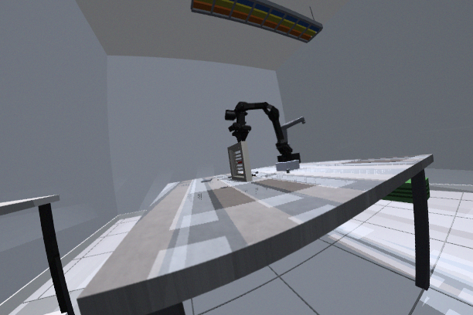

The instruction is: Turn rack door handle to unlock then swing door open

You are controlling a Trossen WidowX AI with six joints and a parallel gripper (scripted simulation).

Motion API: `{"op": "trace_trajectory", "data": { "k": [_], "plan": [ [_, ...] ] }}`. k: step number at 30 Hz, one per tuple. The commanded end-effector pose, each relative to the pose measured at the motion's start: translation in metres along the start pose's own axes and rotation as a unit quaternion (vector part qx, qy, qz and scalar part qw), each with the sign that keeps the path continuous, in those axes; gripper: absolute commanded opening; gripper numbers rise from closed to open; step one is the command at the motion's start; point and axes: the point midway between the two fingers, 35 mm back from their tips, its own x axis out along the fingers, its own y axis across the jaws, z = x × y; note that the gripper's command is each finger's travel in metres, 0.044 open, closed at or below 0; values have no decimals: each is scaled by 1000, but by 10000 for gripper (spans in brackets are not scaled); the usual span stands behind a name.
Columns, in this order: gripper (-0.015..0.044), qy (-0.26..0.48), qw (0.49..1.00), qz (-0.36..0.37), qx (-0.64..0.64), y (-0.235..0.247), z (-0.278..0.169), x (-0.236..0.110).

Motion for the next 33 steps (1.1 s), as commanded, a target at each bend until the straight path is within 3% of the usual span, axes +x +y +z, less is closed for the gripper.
{"op": "trace_trajectory", "data": {
  "k": [1, 33],
  "plan": [
    [282, 54, 999, 1, 0, -3, -8, -1],
    [282, 63, 998, 2, 0, -3, -12, 39]
  ]
}}
